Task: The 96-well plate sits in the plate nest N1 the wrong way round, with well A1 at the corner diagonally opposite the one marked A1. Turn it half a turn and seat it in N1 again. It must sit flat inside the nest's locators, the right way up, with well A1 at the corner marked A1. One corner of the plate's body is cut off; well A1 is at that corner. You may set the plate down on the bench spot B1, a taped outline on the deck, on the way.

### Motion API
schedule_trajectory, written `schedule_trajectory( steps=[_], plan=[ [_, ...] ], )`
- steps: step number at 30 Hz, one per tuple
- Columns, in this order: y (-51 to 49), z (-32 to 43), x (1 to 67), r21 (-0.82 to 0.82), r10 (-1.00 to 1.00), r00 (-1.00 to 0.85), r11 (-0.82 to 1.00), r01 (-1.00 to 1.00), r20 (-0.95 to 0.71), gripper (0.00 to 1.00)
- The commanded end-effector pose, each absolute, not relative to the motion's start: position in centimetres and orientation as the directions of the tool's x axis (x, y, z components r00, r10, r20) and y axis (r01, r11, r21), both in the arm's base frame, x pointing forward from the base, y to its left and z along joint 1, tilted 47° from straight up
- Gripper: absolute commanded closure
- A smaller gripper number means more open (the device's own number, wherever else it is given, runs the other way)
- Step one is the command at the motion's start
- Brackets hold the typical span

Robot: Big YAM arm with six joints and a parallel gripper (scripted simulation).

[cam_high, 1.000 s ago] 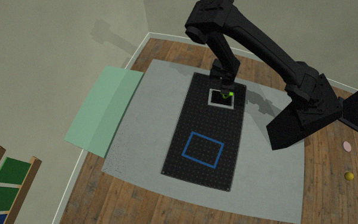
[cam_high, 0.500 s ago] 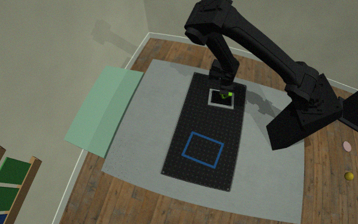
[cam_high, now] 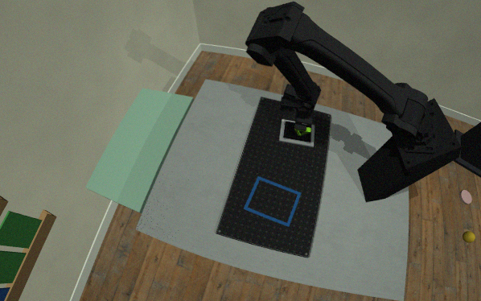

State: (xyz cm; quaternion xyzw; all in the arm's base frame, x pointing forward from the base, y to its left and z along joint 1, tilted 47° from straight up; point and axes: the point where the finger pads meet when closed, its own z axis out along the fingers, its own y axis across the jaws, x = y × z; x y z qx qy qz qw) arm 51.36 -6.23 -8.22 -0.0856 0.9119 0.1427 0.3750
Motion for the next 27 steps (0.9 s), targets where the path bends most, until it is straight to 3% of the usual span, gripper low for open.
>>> schedule_trajectory(
  steps=[1, 27],
  plan=[
    [-5.6, -8.8, 52.1, 0.203, -0.044, -0.702, 0.943, -0.264, -0.711, 0.00],
    [-4.3, -11.6, 54.7, 0.203, -0.043, -0.703, 0.943, -0.264, -0.710, 0.00]
  ],
)
